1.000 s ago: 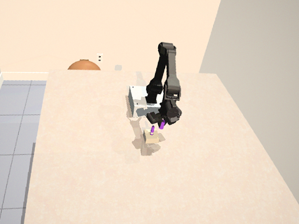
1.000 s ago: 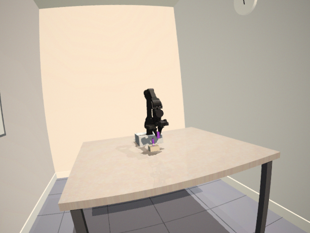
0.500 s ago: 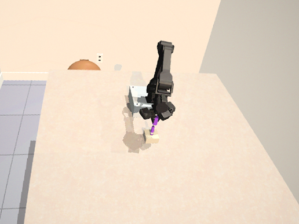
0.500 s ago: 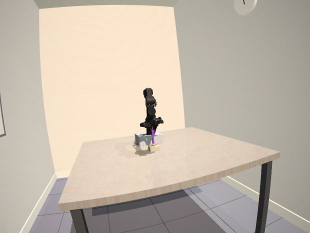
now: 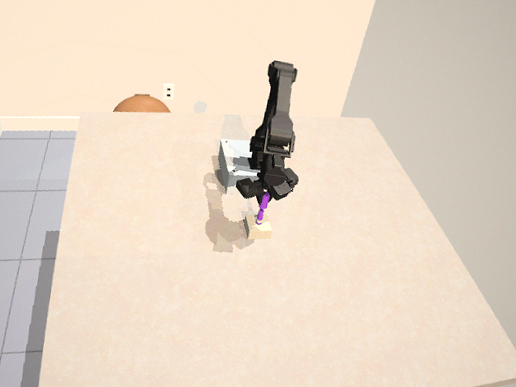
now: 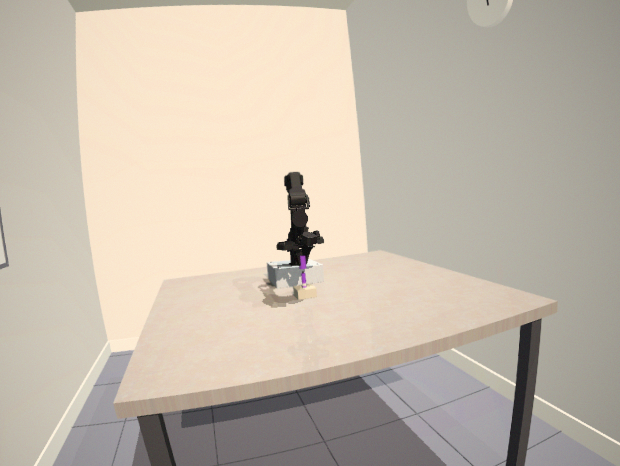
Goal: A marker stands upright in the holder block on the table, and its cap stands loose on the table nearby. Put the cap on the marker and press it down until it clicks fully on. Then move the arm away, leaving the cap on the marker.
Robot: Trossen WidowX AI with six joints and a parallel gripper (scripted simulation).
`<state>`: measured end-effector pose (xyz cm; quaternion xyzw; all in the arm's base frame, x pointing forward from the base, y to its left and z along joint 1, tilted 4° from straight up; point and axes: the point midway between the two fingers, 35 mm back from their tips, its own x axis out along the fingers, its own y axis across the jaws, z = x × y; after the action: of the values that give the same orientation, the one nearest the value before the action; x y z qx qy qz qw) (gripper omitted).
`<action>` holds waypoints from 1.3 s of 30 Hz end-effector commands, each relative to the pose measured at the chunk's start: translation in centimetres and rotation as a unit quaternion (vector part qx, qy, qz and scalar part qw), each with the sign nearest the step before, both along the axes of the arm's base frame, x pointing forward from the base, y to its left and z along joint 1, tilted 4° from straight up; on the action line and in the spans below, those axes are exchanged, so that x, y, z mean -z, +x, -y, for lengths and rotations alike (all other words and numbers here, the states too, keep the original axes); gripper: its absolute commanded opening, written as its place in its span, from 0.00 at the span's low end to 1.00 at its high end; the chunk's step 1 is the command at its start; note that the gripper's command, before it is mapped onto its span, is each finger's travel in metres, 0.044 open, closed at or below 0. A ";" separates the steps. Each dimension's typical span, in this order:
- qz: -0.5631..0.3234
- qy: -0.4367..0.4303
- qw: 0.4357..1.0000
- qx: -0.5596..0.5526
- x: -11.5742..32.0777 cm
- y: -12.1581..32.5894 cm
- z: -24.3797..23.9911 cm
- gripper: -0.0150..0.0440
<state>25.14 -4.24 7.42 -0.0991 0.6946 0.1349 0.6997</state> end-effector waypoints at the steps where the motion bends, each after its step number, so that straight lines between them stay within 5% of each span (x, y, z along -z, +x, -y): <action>1: -0.004 -0.001 1.000 -0.003 0.9 -0.1 0.0 0.25; 39: -0.004 -0.001 1.000 -0.003 6.7 0.2 -0.5 0.25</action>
<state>25.37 -3.78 1.36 -0.1039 0.6932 0.1395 0.6994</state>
